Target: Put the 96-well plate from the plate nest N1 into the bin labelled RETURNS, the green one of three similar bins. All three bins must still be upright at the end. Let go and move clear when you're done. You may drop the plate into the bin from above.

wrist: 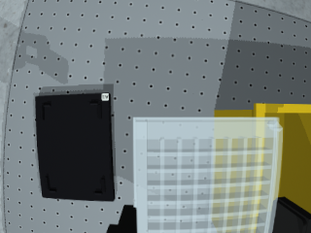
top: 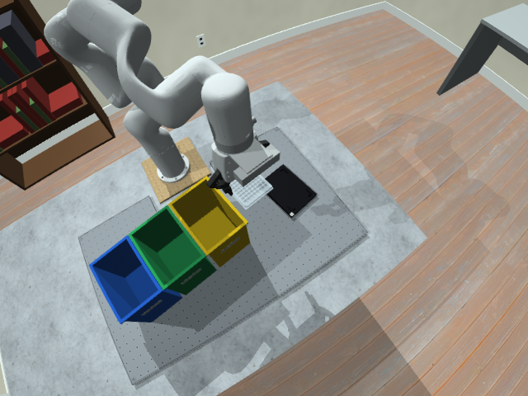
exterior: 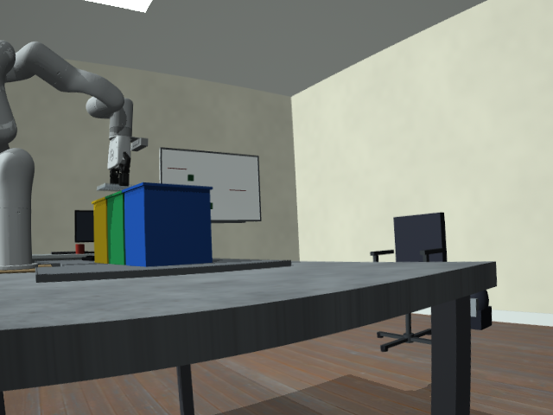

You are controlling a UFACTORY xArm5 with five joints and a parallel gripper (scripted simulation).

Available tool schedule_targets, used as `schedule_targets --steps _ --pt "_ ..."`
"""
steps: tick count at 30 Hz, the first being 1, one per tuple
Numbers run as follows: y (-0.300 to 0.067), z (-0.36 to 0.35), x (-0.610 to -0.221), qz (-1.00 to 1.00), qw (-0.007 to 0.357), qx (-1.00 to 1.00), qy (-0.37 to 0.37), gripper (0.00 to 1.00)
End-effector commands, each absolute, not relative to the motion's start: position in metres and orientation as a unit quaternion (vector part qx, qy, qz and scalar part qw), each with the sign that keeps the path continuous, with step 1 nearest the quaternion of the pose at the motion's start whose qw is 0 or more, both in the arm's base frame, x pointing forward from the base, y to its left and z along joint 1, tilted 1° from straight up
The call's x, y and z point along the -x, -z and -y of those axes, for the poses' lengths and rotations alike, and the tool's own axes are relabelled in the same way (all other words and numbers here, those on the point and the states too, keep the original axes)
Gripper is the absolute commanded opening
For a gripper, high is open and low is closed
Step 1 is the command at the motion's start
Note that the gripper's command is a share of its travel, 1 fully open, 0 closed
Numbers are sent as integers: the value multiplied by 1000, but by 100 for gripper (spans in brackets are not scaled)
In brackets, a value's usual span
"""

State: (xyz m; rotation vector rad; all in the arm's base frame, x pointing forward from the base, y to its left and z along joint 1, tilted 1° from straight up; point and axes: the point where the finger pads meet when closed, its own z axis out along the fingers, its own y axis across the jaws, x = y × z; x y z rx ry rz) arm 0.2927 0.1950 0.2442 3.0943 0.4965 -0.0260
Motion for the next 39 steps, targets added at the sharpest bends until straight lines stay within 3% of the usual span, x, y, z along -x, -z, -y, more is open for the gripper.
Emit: schedule_targets --steps 1,39 --pt "-246 -184 -297 -159 3 -987 6 0" --pt "-246 -77 -324 -159 0 -987 3 0"
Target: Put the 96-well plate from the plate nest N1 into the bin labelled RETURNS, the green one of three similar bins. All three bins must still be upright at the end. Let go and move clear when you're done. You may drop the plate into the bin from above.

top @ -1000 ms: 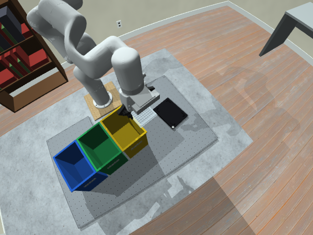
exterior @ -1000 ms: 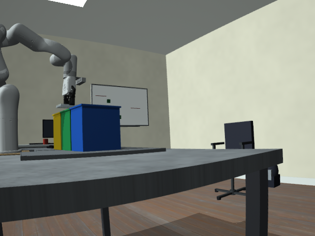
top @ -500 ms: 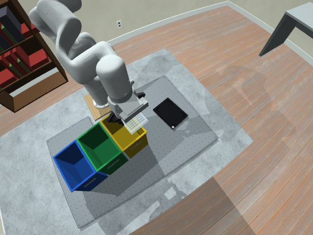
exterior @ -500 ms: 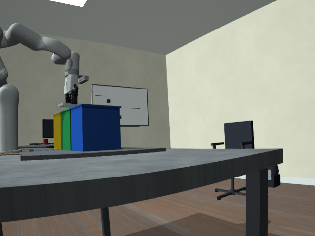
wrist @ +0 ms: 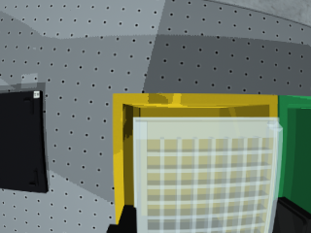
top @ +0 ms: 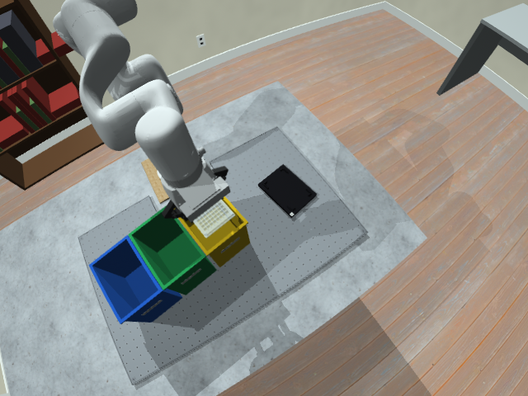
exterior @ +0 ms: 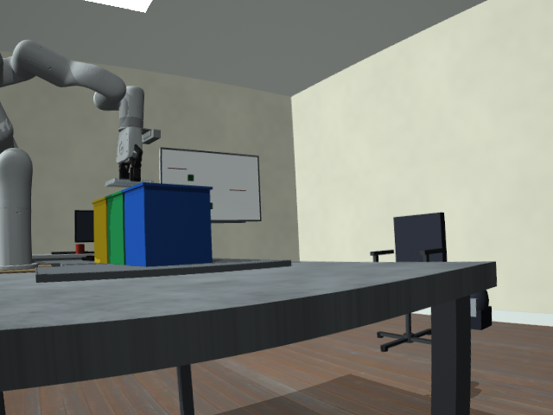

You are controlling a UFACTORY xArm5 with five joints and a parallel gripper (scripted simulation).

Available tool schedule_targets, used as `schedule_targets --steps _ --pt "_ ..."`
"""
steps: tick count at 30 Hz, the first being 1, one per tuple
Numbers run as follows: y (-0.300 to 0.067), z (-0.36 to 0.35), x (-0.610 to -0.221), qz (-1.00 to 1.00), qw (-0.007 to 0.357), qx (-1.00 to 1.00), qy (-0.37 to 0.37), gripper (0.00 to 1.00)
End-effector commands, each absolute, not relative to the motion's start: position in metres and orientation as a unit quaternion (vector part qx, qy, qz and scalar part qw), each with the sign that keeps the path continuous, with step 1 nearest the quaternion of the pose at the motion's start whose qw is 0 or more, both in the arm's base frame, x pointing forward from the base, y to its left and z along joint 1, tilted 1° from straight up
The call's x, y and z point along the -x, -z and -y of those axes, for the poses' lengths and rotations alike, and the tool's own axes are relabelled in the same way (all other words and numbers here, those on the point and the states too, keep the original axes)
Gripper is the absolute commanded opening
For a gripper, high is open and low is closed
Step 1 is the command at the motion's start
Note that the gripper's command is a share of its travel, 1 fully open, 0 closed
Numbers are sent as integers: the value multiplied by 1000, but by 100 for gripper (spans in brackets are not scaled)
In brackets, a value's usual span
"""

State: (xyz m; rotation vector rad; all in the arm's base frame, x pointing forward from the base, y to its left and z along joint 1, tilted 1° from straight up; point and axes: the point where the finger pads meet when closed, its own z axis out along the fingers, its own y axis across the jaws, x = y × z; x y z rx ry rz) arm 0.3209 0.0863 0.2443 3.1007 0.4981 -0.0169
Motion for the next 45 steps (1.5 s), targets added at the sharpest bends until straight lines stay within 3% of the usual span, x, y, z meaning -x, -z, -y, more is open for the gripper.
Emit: schedule_targets --steps 1,45 --pt "-246 -74 -325 -159 0 -987 3 0" --pt "-246 45 -356 -159 0 -987 -1 0"
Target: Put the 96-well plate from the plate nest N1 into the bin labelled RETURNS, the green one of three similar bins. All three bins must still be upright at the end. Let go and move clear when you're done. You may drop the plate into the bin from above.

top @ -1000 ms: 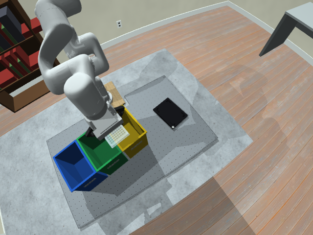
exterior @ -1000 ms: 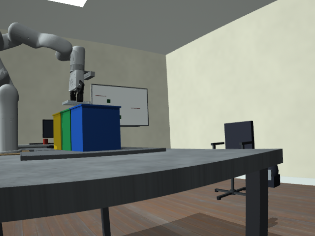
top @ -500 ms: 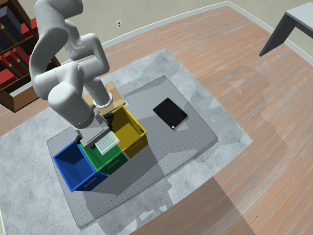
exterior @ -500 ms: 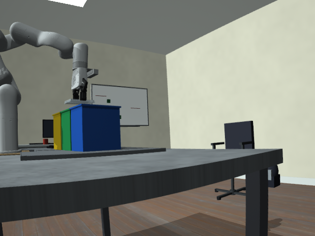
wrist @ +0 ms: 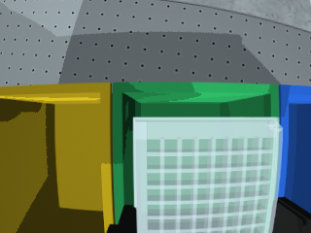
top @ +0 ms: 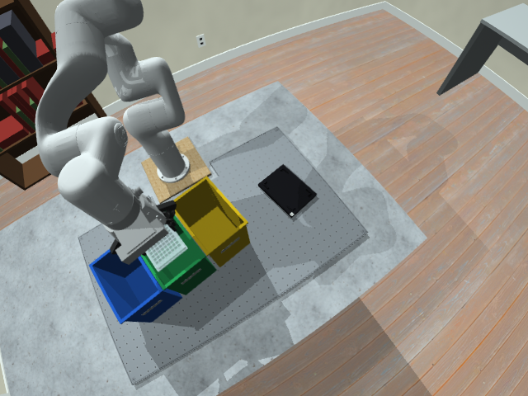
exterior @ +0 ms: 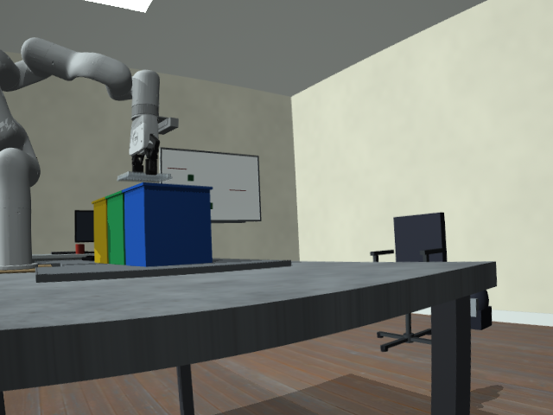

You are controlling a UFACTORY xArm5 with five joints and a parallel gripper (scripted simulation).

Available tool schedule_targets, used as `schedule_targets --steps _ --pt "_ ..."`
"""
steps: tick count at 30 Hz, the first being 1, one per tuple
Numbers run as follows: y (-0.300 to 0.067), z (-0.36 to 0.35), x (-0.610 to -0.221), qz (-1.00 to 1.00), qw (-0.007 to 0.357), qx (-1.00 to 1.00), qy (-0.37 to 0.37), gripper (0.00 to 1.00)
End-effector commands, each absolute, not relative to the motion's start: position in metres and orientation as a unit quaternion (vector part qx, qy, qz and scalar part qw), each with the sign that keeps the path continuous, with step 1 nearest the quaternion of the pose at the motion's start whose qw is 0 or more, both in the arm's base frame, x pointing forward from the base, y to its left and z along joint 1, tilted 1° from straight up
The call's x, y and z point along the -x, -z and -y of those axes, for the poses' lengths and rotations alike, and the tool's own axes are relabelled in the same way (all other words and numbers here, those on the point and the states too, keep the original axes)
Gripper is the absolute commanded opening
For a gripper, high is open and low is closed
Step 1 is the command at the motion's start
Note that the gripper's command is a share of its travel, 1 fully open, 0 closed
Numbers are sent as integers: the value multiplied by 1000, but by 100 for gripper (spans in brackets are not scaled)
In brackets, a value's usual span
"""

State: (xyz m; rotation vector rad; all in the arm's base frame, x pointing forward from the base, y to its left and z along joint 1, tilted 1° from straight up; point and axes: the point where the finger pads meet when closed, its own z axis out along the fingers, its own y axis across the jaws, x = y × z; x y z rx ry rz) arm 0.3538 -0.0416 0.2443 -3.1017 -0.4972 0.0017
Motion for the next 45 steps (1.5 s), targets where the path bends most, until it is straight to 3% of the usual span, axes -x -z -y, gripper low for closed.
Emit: schedule_targets --steps 1,34,45 --pt "-246 45 -356 159 0 987 1 0" --pt "-246 44 -355 159 0 987 1 0" --pt "-231 44 -355 159 0 987 1 0"
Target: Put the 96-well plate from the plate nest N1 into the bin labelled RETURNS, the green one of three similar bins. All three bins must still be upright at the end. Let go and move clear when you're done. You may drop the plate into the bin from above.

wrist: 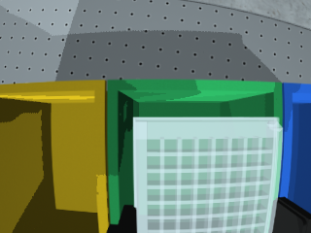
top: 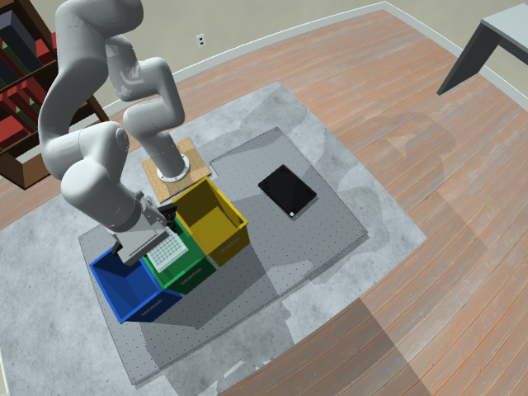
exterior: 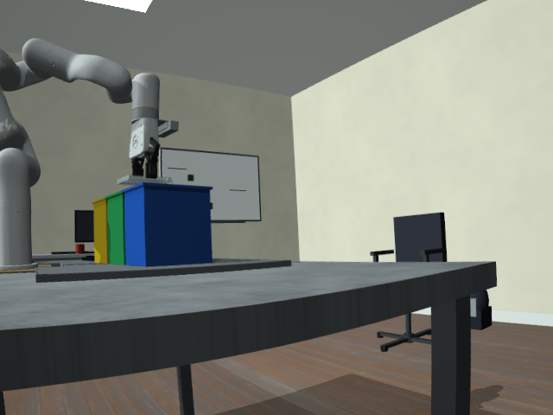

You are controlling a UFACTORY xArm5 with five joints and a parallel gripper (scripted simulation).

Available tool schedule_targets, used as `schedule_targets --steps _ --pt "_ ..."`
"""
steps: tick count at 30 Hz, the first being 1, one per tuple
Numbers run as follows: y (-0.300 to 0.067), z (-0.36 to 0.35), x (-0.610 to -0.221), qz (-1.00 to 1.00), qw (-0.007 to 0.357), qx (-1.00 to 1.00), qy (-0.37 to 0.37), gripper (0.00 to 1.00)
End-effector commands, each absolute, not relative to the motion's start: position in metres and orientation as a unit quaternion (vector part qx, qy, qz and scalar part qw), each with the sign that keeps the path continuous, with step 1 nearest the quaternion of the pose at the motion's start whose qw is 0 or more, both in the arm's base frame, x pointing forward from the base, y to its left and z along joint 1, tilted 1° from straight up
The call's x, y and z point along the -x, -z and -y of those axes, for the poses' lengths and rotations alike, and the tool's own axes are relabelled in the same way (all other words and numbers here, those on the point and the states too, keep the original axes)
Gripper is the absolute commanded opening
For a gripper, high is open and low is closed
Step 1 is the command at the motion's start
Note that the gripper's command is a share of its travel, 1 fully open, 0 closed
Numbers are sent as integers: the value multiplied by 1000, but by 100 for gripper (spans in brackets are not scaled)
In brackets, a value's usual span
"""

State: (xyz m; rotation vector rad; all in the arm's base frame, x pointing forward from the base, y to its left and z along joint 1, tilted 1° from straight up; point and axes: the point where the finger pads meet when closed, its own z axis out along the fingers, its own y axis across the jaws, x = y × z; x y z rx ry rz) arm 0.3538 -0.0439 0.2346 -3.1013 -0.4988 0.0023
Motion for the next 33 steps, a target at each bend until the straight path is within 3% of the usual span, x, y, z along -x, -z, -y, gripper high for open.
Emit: schedule_targets --steps 1,33 --pt "-229 44 -355 159 0 987 1 0" --pt "-226 44 -355 159 0 987 1 0"
